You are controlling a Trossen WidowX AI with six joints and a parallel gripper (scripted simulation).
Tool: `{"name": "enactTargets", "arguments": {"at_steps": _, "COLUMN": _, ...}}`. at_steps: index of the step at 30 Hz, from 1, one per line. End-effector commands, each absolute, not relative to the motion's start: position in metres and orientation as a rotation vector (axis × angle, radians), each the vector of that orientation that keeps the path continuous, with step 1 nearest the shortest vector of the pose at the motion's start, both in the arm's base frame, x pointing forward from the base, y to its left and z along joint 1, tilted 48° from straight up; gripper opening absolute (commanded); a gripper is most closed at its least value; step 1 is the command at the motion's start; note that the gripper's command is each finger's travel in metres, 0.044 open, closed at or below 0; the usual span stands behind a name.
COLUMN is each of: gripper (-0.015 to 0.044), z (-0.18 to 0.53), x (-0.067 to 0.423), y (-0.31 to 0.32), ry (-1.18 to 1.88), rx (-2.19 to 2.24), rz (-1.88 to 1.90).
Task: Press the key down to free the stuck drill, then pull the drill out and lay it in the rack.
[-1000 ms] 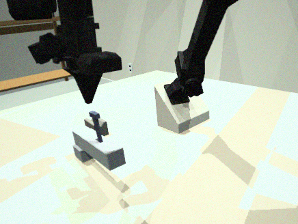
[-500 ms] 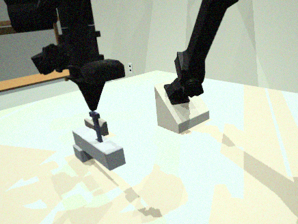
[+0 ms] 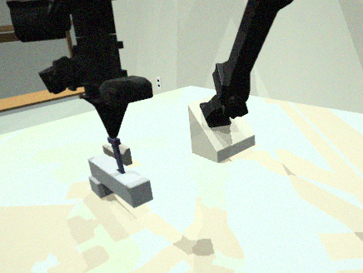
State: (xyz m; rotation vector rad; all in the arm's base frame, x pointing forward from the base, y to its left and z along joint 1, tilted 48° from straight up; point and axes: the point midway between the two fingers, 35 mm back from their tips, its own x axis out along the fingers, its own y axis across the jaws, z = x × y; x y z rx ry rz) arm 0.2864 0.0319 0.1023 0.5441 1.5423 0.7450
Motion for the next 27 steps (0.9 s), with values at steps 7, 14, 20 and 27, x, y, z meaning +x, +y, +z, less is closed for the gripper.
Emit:
{"name": "enactTargets", "arguments": {"at_steps": 7, "gripper": 0.0, "z": 0.0979, "x": 0.2849, "y": 0.0383, "ry": 1.55, "rx": 0.544, "rz": 0.753}}
{"name": "enactTargets", "arguments": {"at_steps": 14, "gripper": 0.0, "z": 0.0972, "x": 0.284, "y": 0.0398, "ry": 1.55, "rx": 0.544, "rz": 0.753}}
{"name": "enactTargets", "arguments": {"at_steps": 20, "gripper": 0.0, "z": 0.0965, "x": 0.2827, "y": 0.0411, "ry": 1.55, "rx": 0.544, "rz": 0.753}}
{"name": "enactTargets", "arguments": {"at_steps": 27, "gripper": 0.0, "z": 0.0957, "x": 0.2811, "y": 0.0427, "ry": 1.55, "rx": 0.544, "rz": 0.753}}
